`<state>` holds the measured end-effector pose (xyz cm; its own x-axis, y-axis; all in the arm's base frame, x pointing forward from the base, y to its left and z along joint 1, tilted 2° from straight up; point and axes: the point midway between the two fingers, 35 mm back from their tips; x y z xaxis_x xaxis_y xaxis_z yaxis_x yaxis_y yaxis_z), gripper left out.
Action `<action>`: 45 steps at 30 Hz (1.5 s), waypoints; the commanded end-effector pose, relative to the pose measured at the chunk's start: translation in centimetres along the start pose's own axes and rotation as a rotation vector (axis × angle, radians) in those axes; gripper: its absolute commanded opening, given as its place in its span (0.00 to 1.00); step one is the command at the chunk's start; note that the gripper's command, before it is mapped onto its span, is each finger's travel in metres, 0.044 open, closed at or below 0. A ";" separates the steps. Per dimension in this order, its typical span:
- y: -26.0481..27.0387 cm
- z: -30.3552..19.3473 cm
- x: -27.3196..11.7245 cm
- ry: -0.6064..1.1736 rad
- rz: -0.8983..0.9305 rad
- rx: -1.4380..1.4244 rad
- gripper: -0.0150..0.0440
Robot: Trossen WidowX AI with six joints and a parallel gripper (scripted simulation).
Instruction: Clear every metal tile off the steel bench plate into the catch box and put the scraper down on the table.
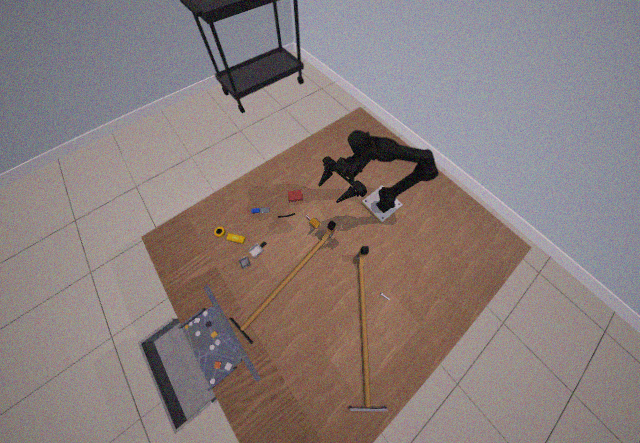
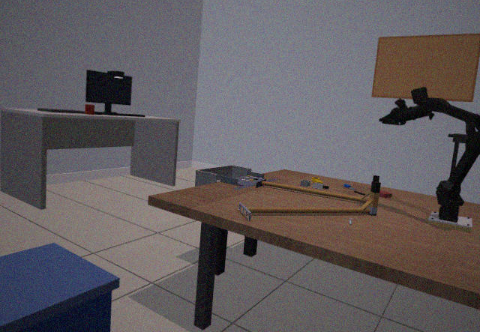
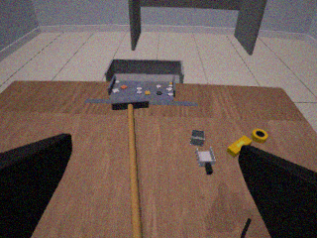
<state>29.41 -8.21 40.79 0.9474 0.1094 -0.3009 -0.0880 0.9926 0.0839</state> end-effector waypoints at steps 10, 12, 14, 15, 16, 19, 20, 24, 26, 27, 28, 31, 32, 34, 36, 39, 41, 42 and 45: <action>1.8 -0.8 -3.7 -0.085 -0.001 -0.027 1.00; 2.1 -0.9 -4.2 -0.097 -0.002 -0.033 1.00; 2.4 -1.1 -4.7 -0.110 -0.003 -0.039 1.00; 2.5 -1.1 -4.9 -0.116 -0.003 -0.043 1.00; 2.7 -1.2 -5.1 -0.122 -0.004 -0.046 1.00; 3.1 -1.5 -5.8 -0.139 -0.005 -0.057 1.00; 3.3 -1.6 -6.0 -0.145 -0.005 -0.060 1.00; 3.9 -1.9 -6.8 -0.167 -0.007 -0.075 1.00; 4.1 -2.1 -7.1 -0.174 -0.008 -0.080 1.00; 4.1 -2.1 -7.2 -0.176 -0.008 -0.082 1.00; 4.2 -2.1 -7.2 -0.178 -0.008 -0.083 1.00; 4.2 -2.1 -7.2 -0.178 -0.008 -0.083 1.00; 4.2 -2.1 -7.2 -0.178 -0.008 -0.083 1.00; 4.2 -2.1 -7.2 -0.178 -0.008 -0.083 1.00; 4.2 -2.1 -7.2 -0.178 -0.008 -0.083 1.00; 4.2 -2.1 -7.2 -0.178 -0.008 -0.083 1.00; 4.2 -2.1 -7.2 -0.178 -0.008 -0.083 1.00; 4.2 -2.1 -7.2 -0.178 -0.008 -0.083 1.00; 4.2 -2.1 -7.2 -0.178 -0.008 -0.083 1.00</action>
Point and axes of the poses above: the point midway between the two fingers, 35 mm back from their tips, its own x axis out along the fingers, its own y axis across the jaws, z = x × y
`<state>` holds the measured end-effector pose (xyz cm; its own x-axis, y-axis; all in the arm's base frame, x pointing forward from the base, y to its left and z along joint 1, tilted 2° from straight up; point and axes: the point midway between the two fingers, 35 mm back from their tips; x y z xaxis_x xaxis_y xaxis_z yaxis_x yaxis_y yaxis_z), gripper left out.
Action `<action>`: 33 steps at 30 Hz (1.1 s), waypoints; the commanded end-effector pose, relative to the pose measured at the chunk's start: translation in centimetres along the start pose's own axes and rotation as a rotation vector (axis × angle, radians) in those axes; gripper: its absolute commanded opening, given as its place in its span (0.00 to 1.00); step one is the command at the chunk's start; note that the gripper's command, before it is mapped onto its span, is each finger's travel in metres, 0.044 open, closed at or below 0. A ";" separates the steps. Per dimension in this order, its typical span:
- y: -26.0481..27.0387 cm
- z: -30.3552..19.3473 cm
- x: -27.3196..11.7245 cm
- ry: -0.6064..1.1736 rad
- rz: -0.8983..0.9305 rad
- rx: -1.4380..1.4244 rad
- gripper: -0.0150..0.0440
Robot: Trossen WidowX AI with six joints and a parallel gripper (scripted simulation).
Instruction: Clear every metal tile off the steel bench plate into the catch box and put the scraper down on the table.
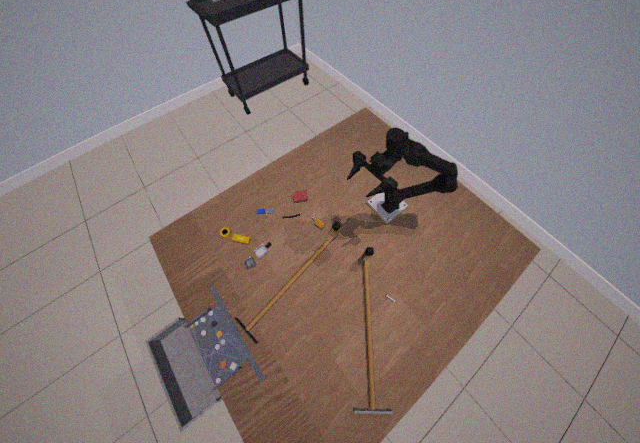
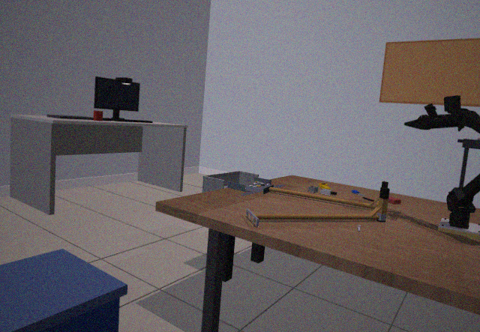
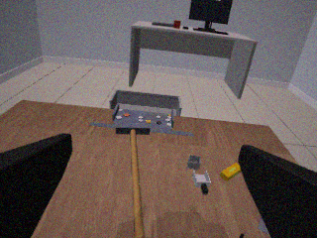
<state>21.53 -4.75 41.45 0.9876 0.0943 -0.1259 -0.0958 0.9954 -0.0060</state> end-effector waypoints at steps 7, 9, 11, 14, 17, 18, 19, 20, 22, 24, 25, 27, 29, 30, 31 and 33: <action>0.0 -0.2 0.0 0.002 0.003 0.007 1.00; 0.0 -0.2 0.0 0.002 0.003 0.007 1.00; 0.0 -0.2 0.0 0.002 0.003 0.007 1.00; 0.0 -0.2 0.0 0.002 0.003 0.007 1.00; -0.2 -0.1 0.4 0.010 0.004 0.013 1.00; -0.4 -0.1 0.6 0.016 0.005 0.017 1.00; -0.5 -0.1 0.8 0.022 0.006 0.021 1.00; -0.7 0.0 1.0 0.028 0.007 0.025 1.00; -1.0 0.0 1.5 0.040 0.008 0.032 1.00; -1.3 0.0 2.0 0.052 0.009 0.039 1.00; -1.4 0.0 2.2 0.059 0.010 0.042 1.00; -1.7 0.0 2.7 0.071 0.012 0.049 1.00; -2.0 0.0 3.2 0.084 0.013 0.055 1.00; -2.1 0.0 3.5 0.091 0.014 0.058 1.00; -2.2 0.0 3.7 0.097 0.014 0.061 1.00; -2.5 0.0 4.2 0.110 0.016 0.067 1.00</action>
Point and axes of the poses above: the point midway between the two fingers, 35 mm back from their tips, its own x axis out along the fingers, its own y axis across the jaws, z = x × y
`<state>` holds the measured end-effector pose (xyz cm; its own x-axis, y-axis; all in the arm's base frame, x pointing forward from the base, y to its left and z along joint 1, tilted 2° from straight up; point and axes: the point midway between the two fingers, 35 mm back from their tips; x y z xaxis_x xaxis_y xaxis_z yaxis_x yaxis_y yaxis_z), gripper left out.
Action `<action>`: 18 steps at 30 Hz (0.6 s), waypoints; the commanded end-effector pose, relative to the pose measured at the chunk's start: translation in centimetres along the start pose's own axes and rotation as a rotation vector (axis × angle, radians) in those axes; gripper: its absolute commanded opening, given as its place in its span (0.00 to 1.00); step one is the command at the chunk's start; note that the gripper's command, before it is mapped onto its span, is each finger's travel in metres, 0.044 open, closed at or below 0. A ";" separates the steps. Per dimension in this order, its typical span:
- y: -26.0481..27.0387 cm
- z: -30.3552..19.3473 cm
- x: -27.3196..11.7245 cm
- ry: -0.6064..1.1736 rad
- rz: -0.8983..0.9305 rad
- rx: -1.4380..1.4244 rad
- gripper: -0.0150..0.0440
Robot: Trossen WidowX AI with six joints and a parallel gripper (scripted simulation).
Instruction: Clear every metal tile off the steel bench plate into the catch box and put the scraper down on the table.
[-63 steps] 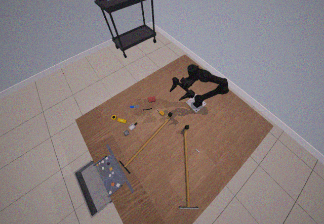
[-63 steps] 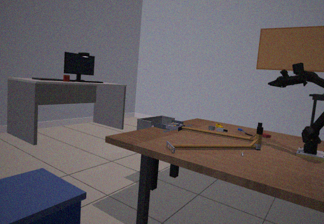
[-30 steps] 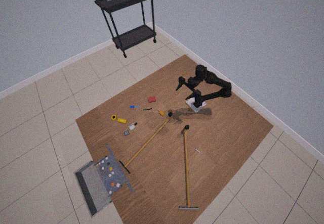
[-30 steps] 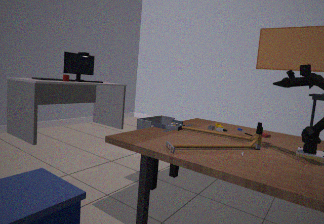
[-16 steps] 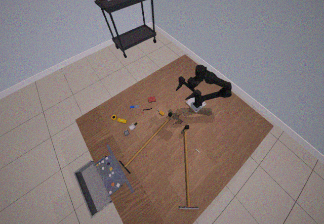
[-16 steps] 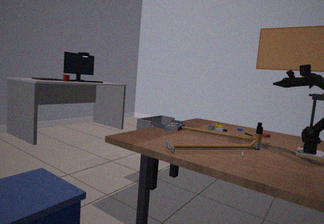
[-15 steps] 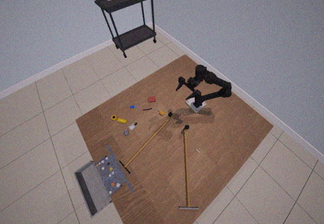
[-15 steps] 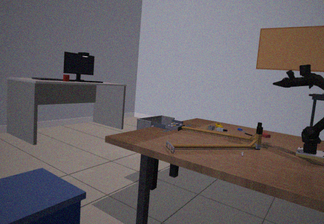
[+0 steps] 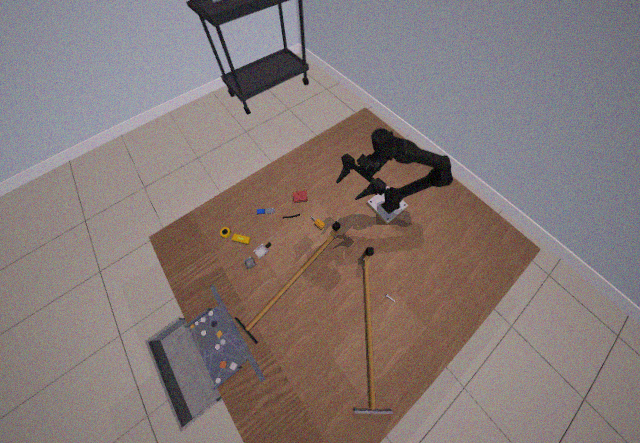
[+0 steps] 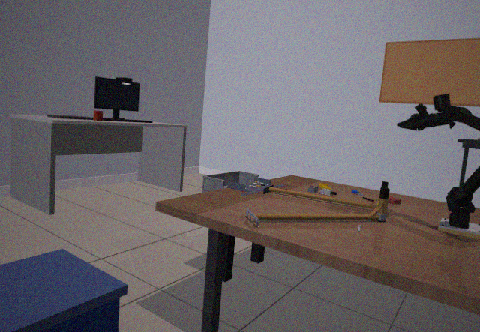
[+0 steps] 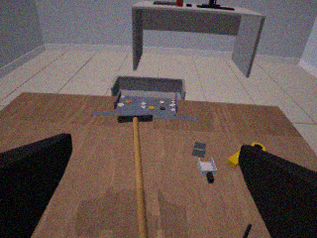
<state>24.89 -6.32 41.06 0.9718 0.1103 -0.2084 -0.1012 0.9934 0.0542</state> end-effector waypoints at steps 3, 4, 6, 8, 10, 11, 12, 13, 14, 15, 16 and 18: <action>-1.0 0.1 1.8 0.046 0.002 0.017 1.00; -1.1 0.1 2.1 0.053 0.003 0.020 1.00; -1.3 0.1 2.7 0.067 0.004 0.025 1.00; -1.5 0.1 3.2 0.081 0.005 0.029 1.00; -1.8 0.0 3.8 0.095 0.006 0.034 1.00; -1.9 0.0 4.1 0.102 0.007 0.036 1.00; -2.0 0.0 4.4 0.110 0.008 0.038 1.00; -2.0 -0.1 4.7 0.117 0.008 0.039 1.00; -2.1 -0.1 5.0 0.124 0.009 0.041 1.00; -2.2 -0.1 5.3 0.131 0.010 0.043 1.00; -2.3 -0.2 5.6 0.139 0.010 0.045 1.00; -2.5 -0.3 6.2 0.154 0.012 0.048 1.00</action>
Point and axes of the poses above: the point midway between the two fingers, 35 mm back from their tips, its own x axis out along the fingers, its own y axis across the jaws, z = x × y
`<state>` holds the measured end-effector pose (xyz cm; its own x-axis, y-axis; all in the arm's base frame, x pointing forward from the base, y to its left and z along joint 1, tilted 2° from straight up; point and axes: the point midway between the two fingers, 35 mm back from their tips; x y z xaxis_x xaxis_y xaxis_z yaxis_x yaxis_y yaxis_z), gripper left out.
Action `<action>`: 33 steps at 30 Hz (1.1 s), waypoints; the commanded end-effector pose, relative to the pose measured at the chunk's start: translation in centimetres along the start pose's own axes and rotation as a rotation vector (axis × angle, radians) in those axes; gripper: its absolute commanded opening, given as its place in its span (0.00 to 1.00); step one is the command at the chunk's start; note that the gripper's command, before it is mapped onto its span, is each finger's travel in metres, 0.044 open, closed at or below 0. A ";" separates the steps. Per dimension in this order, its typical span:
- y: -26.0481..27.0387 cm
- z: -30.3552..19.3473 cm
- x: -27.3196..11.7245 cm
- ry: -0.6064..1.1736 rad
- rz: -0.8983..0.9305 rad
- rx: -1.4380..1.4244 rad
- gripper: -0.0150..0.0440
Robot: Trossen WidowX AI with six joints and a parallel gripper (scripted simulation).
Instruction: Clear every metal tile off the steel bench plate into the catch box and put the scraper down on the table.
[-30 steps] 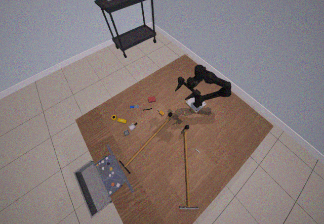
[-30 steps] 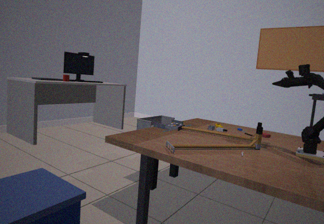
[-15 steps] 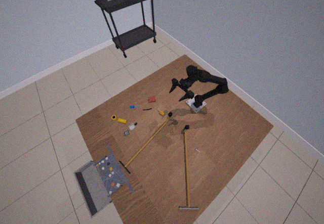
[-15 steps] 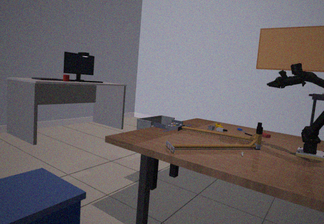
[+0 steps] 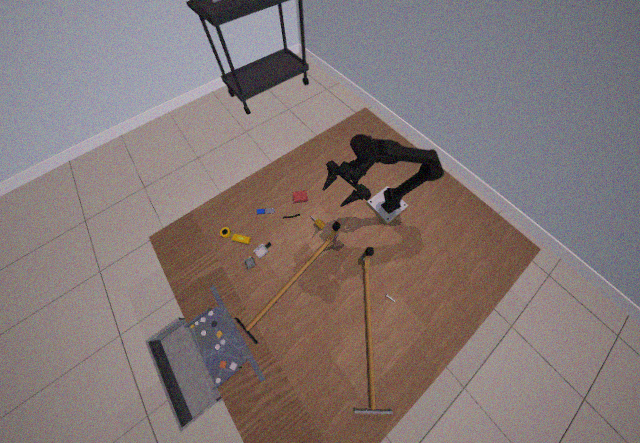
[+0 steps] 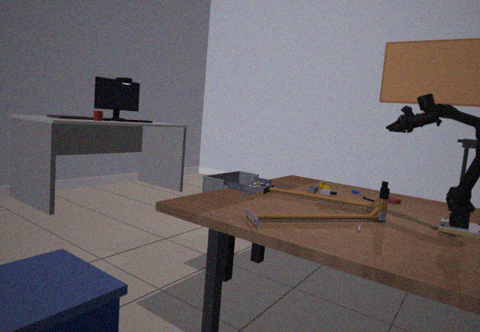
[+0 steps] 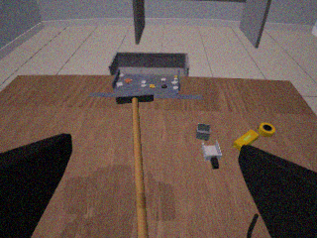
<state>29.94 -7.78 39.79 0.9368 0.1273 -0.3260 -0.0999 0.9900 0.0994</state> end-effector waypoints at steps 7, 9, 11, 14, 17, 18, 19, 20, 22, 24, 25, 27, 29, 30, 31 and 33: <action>-1.0 -0.2 3.5 0.083 0.004 0.012 1.00; -1.1 -0.2 4.2 0.099 0.004 0.014 1.00; -1.2 -0.3 4.9 0.115 0.005 0.015 1.00; -1.3 -0.5 5.9 0.138 0.007 0.016 1.00; -1.4 -0.7 6.9 0.162 0.008 0.017 1.00; -1.5 -0.8 7.3 0.170 0.008 0.017 1.00; -1.5 -0.8 7.6 0.178 0.009 0.017 1.00; -1.5 -0.9 8.0 0.186 0.009 0.017 1.00; -1.5 -1.1 8.7 0.202 0.010 0.016 1.00; -1.5 -1.3 9.4 0.219 0.011 0.015 1.00; -1.6 -1.4 9.8 0.227 0.011 0.015 1.00; -1.6 -1.6 10.5 0.242 0.011 0.016 1.00; -1.6 -1.7 11.2 0.258 0.011 0.017 1.00; -1.6 -1.9 11.5 0.265 0.011 0.018 1.00; -1.7 -2.0 11.9 0.273 0.011 0.018 1.00; -1.7 -2.2 12.6 0.289 0.011 0.018 1.00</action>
<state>39.93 -7.77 34.42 0.8202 0.1531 -0.5512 -0.1023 0.9872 0.1220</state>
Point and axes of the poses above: the point midway between the two fingers, 35 mm back from their tips, its own x axis out along the fingers, its own y axis across the jaws, z = x × y
